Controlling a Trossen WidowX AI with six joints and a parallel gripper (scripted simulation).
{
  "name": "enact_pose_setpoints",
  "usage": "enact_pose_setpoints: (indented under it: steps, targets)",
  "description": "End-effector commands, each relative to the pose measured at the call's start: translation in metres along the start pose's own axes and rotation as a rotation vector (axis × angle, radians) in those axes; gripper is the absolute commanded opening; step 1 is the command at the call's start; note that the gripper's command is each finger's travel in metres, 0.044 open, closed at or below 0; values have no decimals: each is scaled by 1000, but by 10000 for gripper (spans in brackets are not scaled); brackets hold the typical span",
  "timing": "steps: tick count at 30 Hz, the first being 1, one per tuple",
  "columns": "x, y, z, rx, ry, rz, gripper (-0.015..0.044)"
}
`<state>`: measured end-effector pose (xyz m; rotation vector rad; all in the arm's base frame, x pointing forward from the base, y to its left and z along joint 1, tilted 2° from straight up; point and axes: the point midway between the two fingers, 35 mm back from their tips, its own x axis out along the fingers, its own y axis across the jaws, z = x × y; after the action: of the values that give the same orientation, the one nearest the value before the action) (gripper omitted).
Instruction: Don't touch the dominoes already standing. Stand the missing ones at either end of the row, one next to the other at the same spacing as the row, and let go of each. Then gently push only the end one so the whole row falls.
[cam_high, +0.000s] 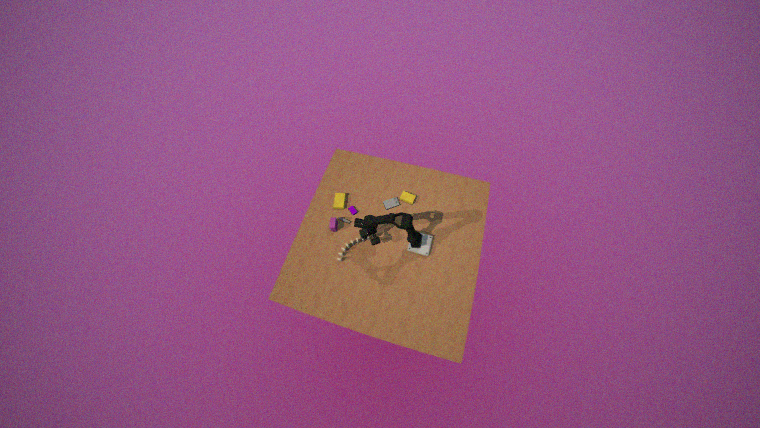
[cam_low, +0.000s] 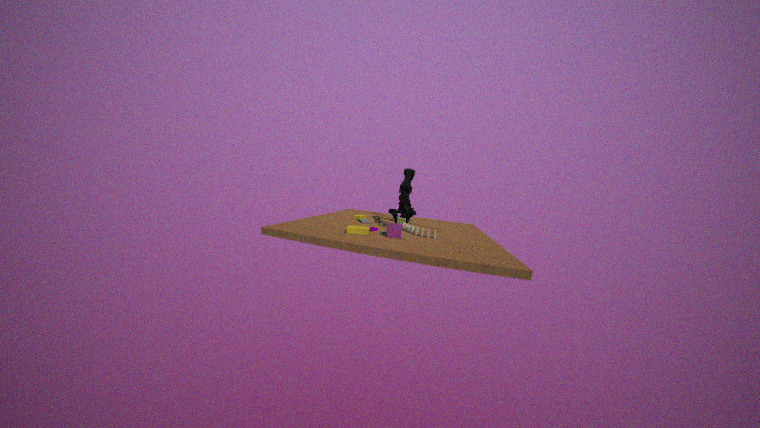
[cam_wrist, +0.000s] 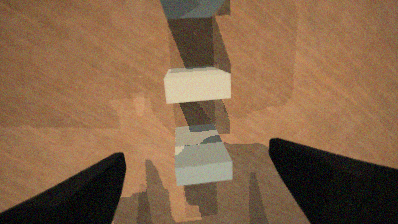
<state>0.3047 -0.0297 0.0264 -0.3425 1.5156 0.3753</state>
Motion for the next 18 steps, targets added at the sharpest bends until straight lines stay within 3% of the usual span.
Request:
enact_pose_setpoints:
  steps: [1, 4, 11, 18]
  targets:
    - [1, 0, 0, 3, -1, 0, 440]
    - [-19, -2, 4, 3, -1, 0, 440]
    - [-122, -1, 2, 0, 0, -1, 440]
    - [-132, -1, 0, 19, 0, -1, 440]
